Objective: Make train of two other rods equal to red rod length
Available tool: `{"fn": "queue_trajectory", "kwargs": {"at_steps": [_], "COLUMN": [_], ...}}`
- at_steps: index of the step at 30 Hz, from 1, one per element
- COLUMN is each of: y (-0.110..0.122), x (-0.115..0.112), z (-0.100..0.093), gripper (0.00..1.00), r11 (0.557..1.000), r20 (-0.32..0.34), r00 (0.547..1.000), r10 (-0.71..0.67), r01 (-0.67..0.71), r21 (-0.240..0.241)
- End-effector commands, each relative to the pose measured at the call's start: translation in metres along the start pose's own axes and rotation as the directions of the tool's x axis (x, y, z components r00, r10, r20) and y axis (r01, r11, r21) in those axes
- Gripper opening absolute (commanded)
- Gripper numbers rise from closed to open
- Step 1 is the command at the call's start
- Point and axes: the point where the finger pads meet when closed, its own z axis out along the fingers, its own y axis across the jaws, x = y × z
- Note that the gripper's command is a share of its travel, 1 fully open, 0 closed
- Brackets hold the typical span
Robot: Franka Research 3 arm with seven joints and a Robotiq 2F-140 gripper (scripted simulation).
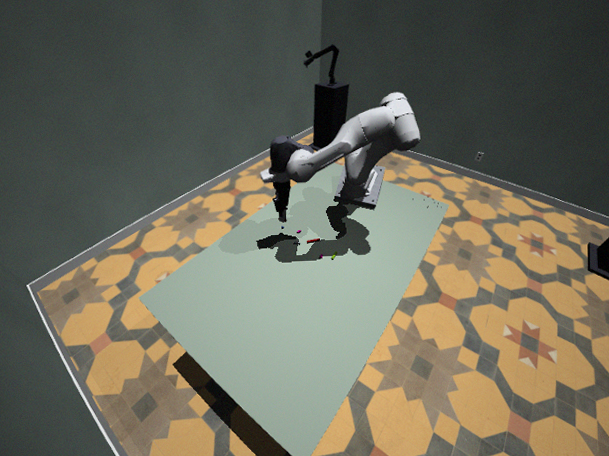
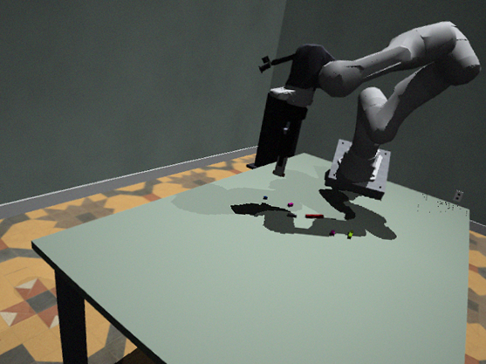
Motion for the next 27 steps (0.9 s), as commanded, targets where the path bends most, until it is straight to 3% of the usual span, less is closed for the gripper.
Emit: {"fn": "queue_trajectory", "kwargs": {"at_steps": [1, 13, 27], "y": [-0.0013, -0.0025, -0.0042], "x": [-0.0043, -0.0068, -0.0107], "z": [0.0, -0.0001, 0.0003], "gripper": [0.03, 0.03, 0.03], "r11": [0.986, 0.944, 0.828], "r20": [0.006, 0.004, 0.002], "r00": [0.986, 0.944, 0.828], "r10": [0.166, 0.329, 0.561], "r01": [-0.166, -0.329, -0.561], "r21": [-0.007, -0.008, -0.01]}}
